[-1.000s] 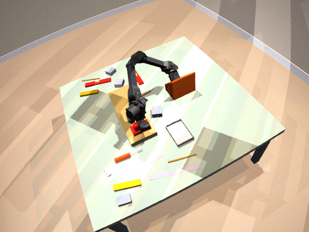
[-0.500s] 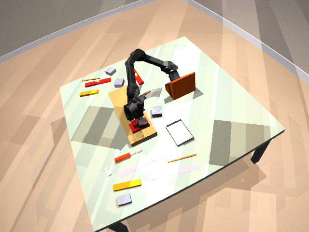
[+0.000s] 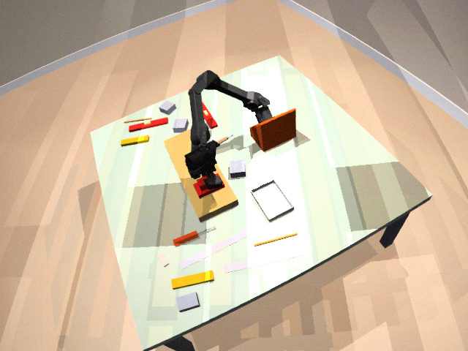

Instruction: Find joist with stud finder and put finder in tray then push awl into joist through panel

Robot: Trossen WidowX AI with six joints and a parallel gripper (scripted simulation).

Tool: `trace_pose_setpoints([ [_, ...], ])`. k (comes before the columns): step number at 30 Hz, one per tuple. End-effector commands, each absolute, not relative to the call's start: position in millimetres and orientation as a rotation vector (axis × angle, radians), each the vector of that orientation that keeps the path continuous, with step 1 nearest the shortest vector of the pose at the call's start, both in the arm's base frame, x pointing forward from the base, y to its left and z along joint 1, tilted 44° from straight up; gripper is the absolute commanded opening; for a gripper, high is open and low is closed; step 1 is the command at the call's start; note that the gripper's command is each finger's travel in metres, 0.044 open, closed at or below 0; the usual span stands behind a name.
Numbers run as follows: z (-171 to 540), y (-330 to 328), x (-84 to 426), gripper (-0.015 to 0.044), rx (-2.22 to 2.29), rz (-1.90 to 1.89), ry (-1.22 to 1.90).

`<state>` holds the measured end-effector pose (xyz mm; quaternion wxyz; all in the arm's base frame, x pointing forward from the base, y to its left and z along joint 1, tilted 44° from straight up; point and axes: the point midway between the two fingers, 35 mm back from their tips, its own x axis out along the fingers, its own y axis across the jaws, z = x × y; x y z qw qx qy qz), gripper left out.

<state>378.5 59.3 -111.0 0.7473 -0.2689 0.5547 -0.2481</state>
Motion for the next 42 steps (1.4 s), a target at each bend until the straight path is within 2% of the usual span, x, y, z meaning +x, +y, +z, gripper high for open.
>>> trace_pose_setpoints([
  [1,-105.3,52.3,378.2,0.0,-0.594,-0.549,1.211],
  [42,-62.7,5.8,373.7,0.0,-0.598,-0.551,1.212],
])
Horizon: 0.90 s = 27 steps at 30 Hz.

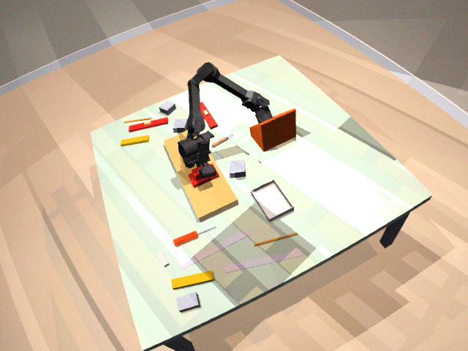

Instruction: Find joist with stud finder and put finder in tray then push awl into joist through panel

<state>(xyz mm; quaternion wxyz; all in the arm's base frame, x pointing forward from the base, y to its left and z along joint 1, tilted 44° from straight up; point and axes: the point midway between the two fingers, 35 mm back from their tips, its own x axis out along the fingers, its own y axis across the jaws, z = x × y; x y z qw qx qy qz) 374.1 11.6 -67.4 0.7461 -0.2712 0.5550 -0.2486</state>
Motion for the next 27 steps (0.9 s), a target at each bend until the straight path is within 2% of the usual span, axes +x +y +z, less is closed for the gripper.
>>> trace_pose_setpoints([
  [1,-61.7,4.7,373.6,0.0,-0.598,-0.551,1.212],
  [27,-34.4,-24.5,370.8,0.0,-0.6,-0.552,1.212],
])
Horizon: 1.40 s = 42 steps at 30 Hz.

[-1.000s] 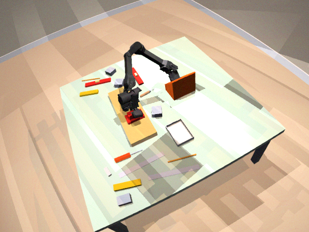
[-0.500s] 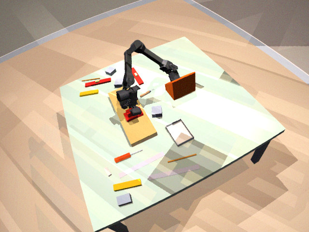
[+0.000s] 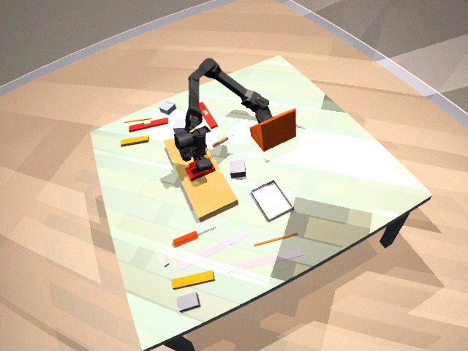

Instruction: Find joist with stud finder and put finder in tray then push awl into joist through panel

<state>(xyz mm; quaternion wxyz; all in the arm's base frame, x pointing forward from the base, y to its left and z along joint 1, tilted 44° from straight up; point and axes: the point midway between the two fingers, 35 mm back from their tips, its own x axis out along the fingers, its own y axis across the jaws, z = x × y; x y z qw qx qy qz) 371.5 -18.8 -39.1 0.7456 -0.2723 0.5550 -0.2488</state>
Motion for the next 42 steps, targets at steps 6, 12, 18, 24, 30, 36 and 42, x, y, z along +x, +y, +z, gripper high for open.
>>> trace_pose_setpoints([
  [6,-28.1,-31.3,370.2,0.0,-0.601,-0.553,1.212],
  [12,-21.8,-38.0,369.6,0.0,-0.601,-0.553,1.212],
  [18,-15.4,-44.7,368.9,0.0,-0.602,-0.553,1.212],
  [24,-9.1,-51.5,368.3,0.0,-0.602,-0.553,1.212],
  [30,-2.7,-58.2,367.7,0.0,-0.603,-0.554,1.212],
  [36,3.6,-64.9,367.0,0.0,-0.603,-0.554,1.212],
  [42,10.0,-71.6,366.4,0.0,-0.604,-0.554,1.212],
])
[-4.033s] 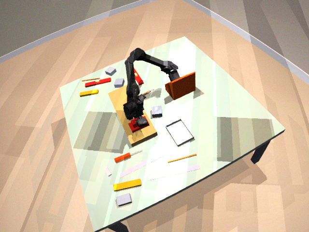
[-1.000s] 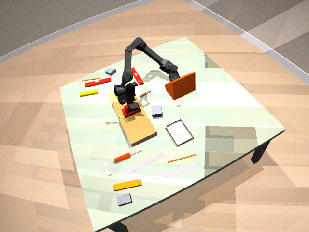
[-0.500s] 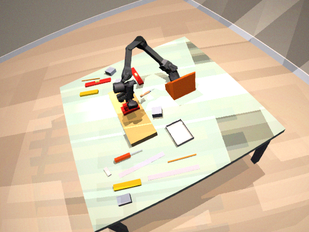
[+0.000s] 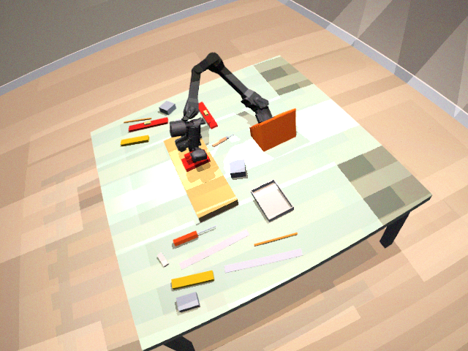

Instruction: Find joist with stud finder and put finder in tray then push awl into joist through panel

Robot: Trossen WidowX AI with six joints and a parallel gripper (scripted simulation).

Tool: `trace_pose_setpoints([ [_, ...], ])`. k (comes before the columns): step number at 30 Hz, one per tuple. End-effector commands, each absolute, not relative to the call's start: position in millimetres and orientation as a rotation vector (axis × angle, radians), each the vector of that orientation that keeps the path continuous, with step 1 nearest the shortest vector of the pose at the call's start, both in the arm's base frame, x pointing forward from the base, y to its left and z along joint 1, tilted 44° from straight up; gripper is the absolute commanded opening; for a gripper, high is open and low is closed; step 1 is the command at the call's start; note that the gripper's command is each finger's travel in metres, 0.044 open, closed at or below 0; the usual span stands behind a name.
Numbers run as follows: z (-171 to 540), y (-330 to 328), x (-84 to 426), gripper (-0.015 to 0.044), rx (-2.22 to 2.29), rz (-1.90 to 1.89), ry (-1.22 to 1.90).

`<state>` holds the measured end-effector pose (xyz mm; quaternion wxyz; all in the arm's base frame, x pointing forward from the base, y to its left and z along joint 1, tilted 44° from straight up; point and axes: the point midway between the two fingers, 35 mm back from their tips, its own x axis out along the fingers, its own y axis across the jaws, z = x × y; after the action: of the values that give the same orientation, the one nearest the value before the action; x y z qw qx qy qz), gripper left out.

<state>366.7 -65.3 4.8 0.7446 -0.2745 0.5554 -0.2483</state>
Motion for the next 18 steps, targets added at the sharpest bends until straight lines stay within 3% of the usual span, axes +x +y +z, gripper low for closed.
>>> trace_pose_setpoints([
  [1,11.1,-72.7,366.3,0.0,-0.604,-0.554,1.212],
  [18,29.2,-91.6,364.6,0.0,-0.605,-0.555,1.212],
])
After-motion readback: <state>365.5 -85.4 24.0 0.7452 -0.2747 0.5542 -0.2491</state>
